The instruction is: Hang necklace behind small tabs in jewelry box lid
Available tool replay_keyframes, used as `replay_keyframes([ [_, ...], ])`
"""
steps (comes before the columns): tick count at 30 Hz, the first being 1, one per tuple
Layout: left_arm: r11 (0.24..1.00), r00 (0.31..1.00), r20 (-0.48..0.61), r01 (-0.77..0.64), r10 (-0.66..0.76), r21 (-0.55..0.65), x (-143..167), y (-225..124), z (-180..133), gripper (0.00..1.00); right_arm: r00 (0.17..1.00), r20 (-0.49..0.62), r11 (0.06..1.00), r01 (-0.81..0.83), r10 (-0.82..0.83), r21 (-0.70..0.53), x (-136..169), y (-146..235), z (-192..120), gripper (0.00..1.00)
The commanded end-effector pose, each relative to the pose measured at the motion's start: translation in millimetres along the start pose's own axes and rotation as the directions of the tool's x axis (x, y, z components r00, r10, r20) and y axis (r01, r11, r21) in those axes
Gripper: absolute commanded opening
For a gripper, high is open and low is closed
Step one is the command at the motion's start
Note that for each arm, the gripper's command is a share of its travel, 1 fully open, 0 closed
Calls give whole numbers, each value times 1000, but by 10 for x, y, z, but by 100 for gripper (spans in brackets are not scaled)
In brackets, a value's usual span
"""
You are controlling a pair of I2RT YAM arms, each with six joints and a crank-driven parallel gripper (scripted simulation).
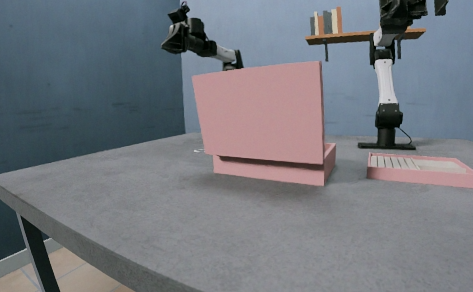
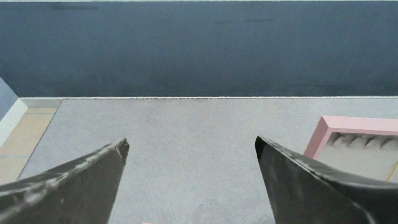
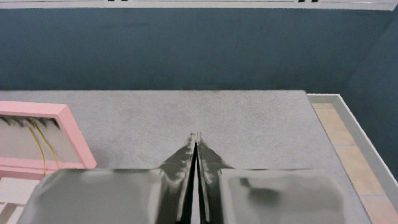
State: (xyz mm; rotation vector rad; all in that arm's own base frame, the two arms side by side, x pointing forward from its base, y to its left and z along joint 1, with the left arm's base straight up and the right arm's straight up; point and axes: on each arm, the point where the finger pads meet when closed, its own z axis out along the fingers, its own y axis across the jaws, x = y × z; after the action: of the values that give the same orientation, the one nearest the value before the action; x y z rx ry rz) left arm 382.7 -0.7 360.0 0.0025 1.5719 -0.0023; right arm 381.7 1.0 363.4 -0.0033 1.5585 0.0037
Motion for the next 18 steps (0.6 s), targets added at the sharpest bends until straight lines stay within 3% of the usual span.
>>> replay_keyframes([
  [1,1000,1000,23,-4,5,-12,-81,37,-35,100,1000,10,1000,-11,11,7,-94,-11,10,0],
  [8,1000,1000,30,-4,5,-15,-109,37,-50,100,1000,2,1000,-10,10,15,-67,-37,26,0],
  [11,1000,999,35,-4,4,-11,-130,22,-62,100,999,38,1000,-9,8,20,-199,-54,-67,0],
  [18,1000,999,39,-4,4,-3,-150,-12,-69,100,1000,5,1000,-7,7,21,-83,-56,11,0],
])
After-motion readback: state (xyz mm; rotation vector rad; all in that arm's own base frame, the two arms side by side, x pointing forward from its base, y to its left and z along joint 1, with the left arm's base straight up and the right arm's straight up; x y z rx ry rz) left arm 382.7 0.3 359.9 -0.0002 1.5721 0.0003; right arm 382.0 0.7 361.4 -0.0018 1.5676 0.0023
